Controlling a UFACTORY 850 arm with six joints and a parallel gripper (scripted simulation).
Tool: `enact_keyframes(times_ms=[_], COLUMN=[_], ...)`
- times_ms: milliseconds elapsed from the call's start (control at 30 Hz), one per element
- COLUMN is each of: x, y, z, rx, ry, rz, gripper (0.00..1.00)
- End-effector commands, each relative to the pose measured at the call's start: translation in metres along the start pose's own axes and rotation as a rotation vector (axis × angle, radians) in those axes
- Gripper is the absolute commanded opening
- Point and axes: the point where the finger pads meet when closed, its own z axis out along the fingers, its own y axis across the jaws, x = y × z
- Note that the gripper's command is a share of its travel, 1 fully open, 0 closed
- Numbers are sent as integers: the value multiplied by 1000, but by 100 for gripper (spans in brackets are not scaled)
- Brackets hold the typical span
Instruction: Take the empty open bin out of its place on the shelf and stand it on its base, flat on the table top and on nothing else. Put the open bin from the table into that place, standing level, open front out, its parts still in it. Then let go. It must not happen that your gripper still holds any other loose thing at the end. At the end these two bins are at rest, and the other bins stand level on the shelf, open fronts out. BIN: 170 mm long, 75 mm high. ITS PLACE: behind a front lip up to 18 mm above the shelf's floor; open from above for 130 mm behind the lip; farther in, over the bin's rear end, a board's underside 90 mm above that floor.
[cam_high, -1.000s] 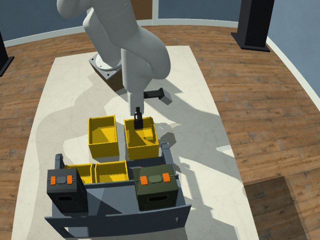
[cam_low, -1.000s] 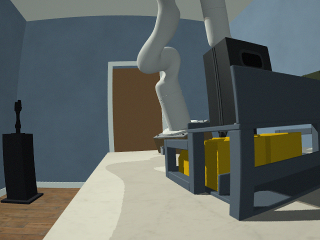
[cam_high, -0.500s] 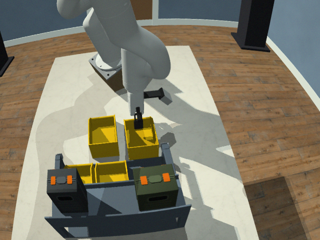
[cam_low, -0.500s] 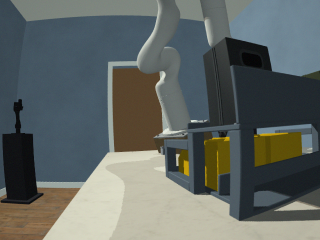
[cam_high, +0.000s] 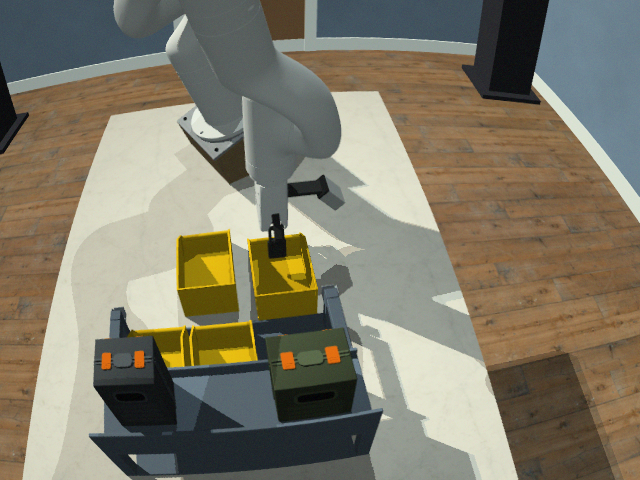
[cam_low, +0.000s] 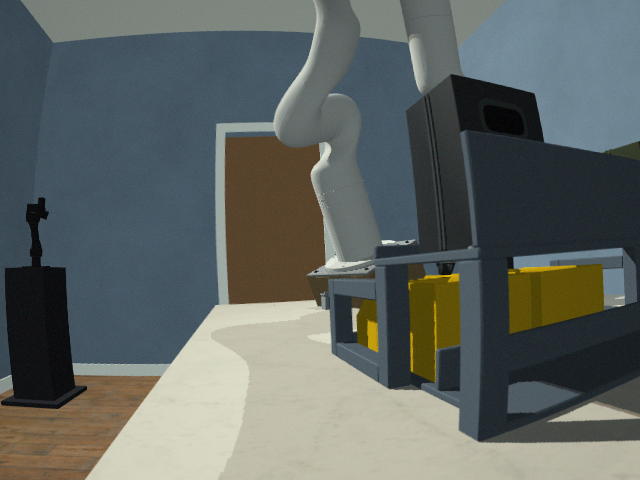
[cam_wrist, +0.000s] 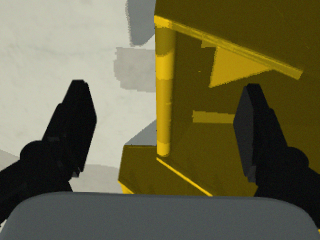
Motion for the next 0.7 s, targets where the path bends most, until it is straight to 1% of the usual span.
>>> enact_keyframes(times_ms=[0,267,667], x=[0,0,0], y=[1,1,0], z=[-2,-9,-36], rx=[-1,-1,-1], ry=[0,0,0], rz=[0,0,0], gripper=[95,95,95])
